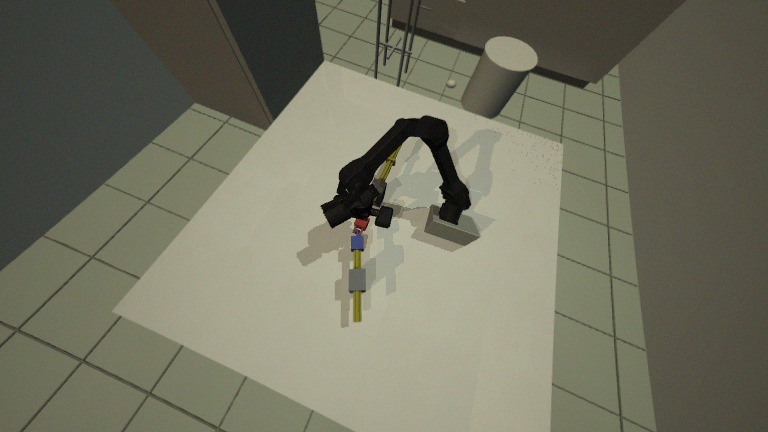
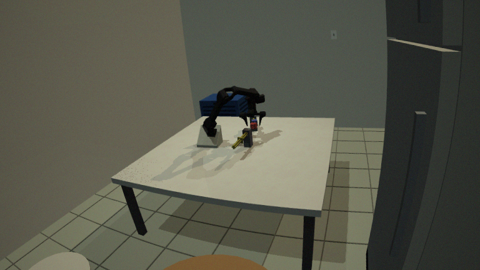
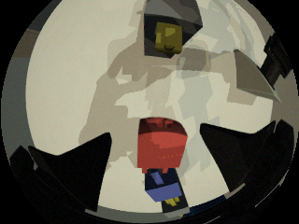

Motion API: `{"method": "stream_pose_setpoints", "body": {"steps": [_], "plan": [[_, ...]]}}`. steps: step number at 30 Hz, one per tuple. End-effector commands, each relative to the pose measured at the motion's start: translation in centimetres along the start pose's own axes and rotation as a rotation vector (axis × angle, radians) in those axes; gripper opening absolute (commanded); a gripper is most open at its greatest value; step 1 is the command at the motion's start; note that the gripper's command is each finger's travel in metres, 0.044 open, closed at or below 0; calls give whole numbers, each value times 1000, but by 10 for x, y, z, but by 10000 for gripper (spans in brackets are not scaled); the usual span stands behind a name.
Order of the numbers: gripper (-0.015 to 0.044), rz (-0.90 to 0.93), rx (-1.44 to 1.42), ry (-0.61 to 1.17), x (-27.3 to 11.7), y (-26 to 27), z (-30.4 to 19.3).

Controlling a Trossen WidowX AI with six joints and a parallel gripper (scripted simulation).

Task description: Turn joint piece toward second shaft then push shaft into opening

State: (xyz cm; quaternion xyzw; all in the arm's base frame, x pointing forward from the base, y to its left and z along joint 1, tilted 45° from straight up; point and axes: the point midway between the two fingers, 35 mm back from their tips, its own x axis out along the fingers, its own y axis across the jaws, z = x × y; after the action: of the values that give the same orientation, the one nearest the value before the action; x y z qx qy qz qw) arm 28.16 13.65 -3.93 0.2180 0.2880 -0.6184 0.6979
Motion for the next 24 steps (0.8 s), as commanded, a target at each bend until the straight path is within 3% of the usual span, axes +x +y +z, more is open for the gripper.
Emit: {"method": "stream_pose_setpoints", "body": {"steps": [1, 24], "plan": [[440, 3, -132, 14, -14, 1, -1], [440, 66, -920, 53, -93, -1, 5]]}}
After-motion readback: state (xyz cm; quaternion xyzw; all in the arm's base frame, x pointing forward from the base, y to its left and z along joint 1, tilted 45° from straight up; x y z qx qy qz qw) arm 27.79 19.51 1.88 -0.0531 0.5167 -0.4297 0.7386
